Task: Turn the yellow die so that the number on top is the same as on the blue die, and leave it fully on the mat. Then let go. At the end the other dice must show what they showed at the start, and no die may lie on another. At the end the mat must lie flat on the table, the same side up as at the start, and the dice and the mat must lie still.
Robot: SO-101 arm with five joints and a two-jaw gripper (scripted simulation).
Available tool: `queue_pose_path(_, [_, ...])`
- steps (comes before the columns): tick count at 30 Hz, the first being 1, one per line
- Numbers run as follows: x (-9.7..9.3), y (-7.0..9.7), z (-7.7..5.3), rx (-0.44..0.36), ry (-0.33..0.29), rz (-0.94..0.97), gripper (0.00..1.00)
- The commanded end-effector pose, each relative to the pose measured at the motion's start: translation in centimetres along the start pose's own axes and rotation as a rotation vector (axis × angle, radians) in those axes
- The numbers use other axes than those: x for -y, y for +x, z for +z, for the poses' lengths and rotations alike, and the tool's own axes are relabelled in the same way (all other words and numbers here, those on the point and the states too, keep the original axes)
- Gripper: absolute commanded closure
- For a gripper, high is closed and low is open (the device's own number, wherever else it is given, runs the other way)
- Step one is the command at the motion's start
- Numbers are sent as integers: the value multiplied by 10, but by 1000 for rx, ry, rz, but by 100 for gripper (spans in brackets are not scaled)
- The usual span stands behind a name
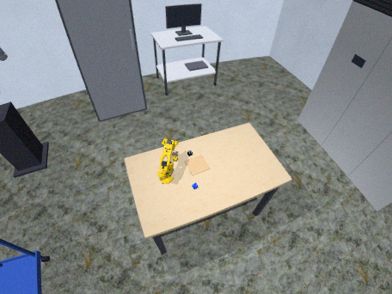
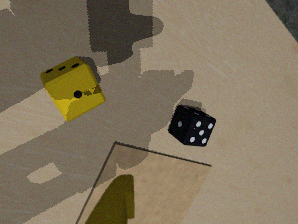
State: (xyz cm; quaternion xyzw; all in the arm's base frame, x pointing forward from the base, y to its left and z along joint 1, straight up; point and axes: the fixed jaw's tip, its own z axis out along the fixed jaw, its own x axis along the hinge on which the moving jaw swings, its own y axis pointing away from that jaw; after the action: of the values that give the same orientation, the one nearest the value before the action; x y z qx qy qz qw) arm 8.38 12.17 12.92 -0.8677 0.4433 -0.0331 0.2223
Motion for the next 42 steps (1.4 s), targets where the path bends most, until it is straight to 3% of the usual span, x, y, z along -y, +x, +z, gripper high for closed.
queue_pose_path(1, [6, -5, -4, 13, 12, 122, 65])
queue_pose_path(5, [6, -7, -3, 9, -2, 193, 65])
queue_pose_path(20, [10, -20, 7, -62, -106, 768, 65])
queue_pose_path(34, [13, -27, 15, -141, -148, 1117, 65])
queue_pose_path(42, [14, -28, 18, -166, -155, 1212, 65])
